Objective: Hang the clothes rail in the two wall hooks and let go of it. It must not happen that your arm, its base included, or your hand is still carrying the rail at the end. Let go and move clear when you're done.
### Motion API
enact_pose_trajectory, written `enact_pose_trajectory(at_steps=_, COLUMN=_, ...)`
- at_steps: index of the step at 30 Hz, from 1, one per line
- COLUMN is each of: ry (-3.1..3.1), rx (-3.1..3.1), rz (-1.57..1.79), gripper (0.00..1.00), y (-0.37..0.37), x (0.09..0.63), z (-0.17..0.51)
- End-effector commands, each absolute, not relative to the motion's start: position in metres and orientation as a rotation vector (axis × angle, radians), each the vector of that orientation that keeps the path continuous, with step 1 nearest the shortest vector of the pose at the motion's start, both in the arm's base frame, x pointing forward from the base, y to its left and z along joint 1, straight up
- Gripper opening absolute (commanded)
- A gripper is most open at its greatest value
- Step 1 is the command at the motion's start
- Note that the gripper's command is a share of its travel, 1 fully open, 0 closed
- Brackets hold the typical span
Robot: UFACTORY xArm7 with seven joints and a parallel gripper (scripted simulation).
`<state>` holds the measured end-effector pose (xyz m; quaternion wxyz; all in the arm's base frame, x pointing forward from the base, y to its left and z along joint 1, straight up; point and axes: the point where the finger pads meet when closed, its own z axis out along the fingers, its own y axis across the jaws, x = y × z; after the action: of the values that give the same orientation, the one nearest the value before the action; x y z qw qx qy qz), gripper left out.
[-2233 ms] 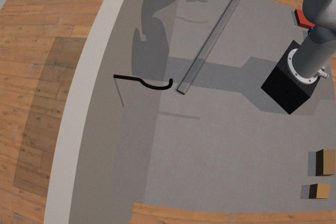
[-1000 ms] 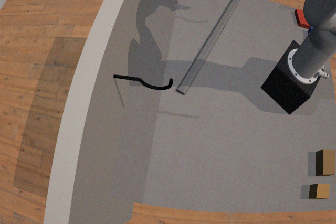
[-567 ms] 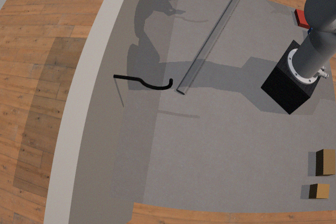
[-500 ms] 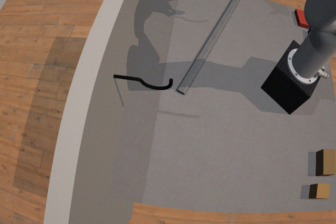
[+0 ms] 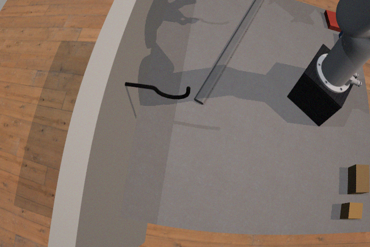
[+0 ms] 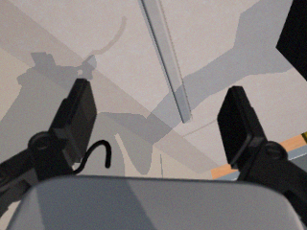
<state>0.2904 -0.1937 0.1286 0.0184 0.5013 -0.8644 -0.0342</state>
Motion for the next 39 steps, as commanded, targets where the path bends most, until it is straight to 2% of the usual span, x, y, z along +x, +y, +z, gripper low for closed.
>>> enact_pose_trajectory(at_steps=1, ry=-2.672, rx=1.591, rz=-0.089, gripper=1.0, y=-0.183, x=0.296, z=0.127)
enact_pose_trajectory(at_steps=17, ry=-2.502, rx=1.886, rz=-0.019, gripper=1.0, y=-0.124, x=0.307, z=0.112)
enact_pose_trajectory(at_steps=39, ry=-2.406, rx=2.028, rz=0.015, gripper=1.0, y=-0.096, x=0.307, z=0.105)
